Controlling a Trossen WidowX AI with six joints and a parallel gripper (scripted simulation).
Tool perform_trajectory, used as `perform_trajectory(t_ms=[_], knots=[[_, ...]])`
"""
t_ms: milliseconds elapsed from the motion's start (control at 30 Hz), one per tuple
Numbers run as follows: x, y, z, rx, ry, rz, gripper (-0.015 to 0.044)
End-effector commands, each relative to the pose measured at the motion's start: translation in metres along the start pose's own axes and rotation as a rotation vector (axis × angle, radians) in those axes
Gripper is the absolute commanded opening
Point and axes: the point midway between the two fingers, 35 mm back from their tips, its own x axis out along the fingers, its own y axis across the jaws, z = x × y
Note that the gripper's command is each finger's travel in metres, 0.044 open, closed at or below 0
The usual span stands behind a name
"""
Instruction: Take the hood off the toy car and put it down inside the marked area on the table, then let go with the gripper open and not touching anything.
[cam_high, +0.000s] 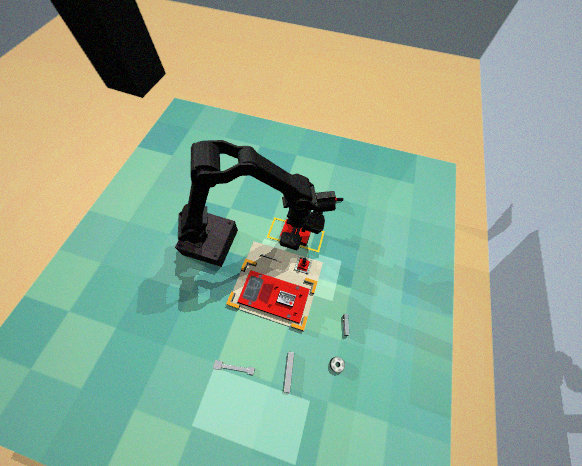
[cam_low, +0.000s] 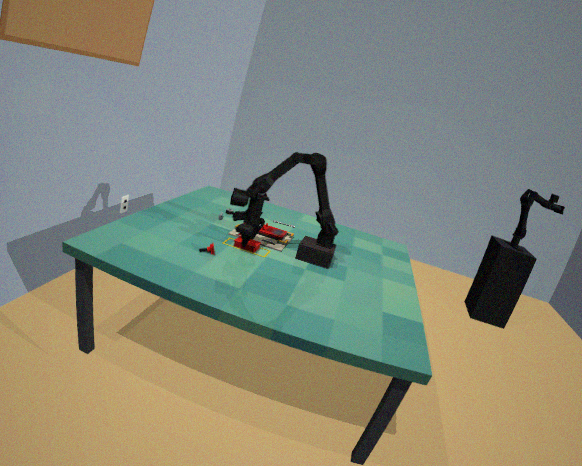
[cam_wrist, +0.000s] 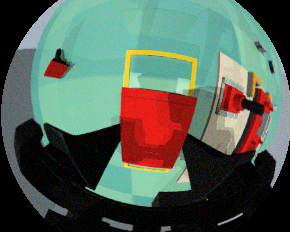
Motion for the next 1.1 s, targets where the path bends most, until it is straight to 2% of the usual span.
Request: perform_trajectory(t_ms=[0, 500, 600, 800, 1067], knots=[[0.0, 0.0, 0.0, 0.0, -0.001, 0.0, 0.0053], [0.0, 0.0, 0.0, 0.0, -0.001, 0.0, 0.044], [-0.013, 0.001, 0.002, 0.0, 0.0, 0.0, 0.044], [-0.07, 0.001, 0.001, 0.0, 0.005, -0.003, 0.044], [-0.072, 0.001, 0.001, 0.0, 0.005, -0.003, 0.044]])
